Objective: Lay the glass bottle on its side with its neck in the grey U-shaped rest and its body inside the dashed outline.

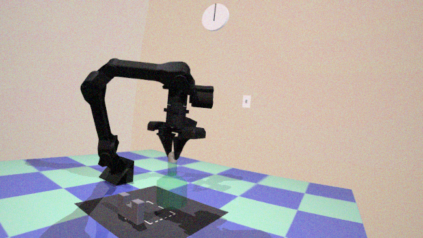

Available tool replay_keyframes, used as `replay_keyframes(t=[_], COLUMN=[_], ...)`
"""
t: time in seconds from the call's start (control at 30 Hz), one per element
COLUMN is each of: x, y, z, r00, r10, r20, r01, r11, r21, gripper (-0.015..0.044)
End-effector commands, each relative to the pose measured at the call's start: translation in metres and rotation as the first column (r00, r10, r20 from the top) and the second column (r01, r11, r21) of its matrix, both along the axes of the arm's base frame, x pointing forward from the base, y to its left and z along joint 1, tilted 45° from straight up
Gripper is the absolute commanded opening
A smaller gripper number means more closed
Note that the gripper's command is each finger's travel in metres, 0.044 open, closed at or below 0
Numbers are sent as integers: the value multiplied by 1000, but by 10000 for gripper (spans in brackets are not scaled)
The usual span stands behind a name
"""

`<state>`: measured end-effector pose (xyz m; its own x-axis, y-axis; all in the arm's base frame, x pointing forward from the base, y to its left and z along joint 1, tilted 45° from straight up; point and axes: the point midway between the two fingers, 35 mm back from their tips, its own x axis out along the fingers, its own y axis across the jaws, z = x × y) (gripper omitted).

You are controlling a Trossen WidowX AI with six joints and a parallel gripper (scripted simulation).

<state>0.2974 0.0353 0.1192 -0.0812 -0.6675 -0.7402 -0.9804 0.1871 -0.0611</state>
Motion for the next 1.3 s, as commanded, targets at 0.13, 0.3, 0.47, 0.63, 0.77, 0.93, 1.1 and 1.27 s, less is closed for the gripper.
replay_keyframes(t=[0.13,0.3,0.47,0.63,0.77,0.93,1.1,1.27], x=[-2,-3,-3,-4,-4,-5,-5,-6], y=[-7,-9,-12,-14,-16,-18,-21,-23], z=[10,13,16,19,21,23,26,28], r00=[1000,1000,1000,1000,1000,1000,1000,1000], r10=[0,-2,-4,-5,-7,-8,-9,-11], r20=[0,1,2,3,3,5,6,7], r01=[0,2,4,5,7,8,9,10], r11=[1000,1000,1000,1000,1000,999,999,999], r21=[0,7,14,22,29,37,45,54], gripper=[107,107,107,107,107,107,107,107])
